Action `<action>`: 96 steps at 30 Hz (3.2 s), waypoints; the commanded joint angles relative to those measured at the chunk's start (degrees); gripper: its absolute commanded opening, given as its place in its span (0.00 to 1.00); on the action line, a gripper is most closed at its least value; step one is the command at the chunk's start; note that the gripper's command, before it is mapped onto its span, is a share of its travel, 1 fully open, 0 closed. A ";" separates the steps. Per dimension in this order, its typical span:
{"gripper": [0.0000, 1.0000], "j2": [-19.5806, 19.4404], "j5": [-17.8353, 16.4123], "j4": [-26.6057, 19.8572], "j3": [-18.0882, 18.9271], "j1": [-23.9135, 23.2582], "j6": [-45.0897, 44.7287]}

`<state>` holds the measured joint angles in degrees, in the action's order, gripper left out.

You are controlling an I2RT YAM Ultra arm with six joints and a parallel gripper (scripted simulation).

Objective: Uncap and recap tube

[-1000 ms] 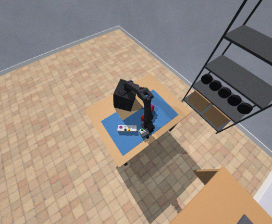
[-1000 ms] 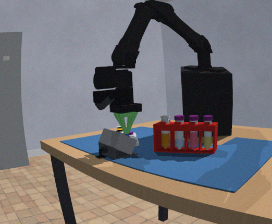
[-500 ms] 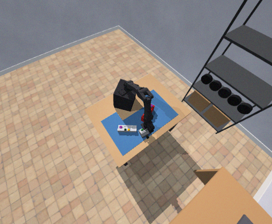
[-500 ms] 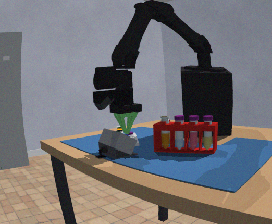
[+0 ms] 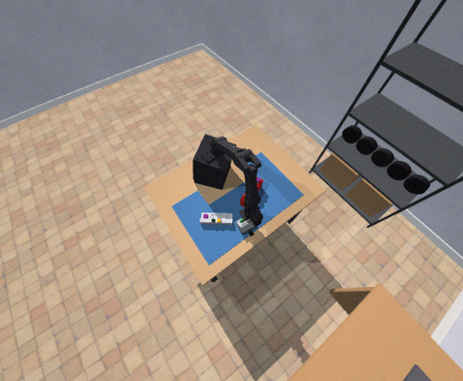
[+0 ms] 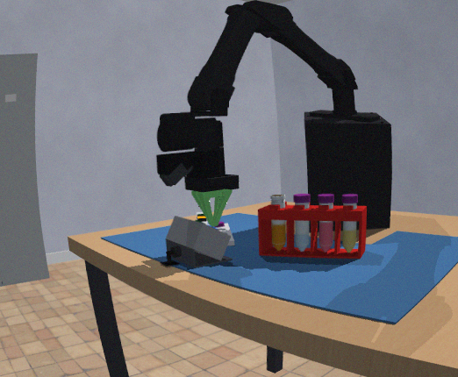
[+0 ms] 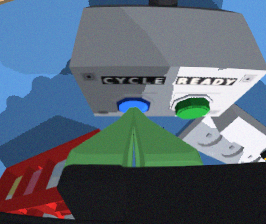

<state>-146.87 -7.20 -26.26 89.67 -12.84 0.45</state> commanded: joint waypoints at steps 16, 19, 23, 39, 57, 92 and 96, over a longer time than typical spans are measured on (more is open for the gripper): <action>0.00 0.14 0.00 1.19 0.26 -0.03 0.04; 0.00 0.14 0.00 1.19 0.26 -0.03 0.04; 0.00 0.14 0.00 1.19 0.26 -0.03 0.04; 0.00 3.18 -0.04 -0.73 -0.89 -0.33 -0.25; 0.00 6.04 -0.08 -2.76 -1.75 -0.62 -0.55; 1.00 -0.47 -2.70 2.97 -5.42 -29.31 1.68; 1.00 -0.46 -2.70 2.98 -5.43 -29.30 1.69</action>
<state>-147.76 -9.87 -23.16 83.99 -42.06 2.68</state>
